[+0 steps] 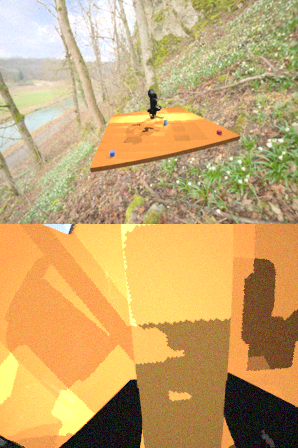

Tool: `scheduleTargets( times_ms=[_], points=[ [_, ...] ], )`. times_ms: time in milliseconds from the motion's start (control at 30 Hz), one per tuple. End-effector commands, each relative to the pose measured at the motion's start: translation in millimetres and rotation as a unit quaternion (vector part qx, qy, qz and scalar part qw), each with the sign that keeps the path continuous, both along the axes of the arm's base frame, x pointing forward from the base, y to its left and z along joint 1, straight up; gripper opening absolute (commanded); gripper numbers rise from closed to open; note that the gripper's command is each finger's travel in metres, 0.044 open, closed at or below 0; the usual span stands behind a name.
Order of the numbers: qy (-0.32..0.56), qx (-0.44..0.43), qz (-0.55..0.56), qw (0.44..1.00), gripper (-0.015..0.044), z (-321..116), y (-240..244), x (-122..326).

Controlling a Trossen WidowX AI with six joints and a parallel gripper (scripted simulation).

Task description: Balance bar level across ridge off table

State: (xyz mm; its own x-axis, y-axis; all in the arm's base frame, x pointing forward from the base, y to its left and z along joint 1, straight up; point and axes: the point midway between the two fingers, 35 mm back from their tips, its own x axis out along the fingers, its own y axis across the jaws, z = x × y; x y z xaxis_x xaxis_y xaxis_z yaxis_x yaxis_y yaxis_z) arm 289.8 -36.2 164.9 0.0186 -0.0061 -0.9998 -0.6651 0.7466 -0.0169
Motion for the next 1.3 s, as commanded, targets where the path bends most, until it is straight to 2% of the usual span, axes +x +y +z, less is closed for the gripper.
scheduleTargets(
  times_ms=[0,933,1267],
  points=[
    [-0.005,0.003,-0.03,1.0,0.0,3,13,4],
    [-0.004,0.012,-0.24,0.971,0.0,4,119,1],
    [-0.004,0.013,-0.247,0.969,0.0,-4,125,1]
  ],
)
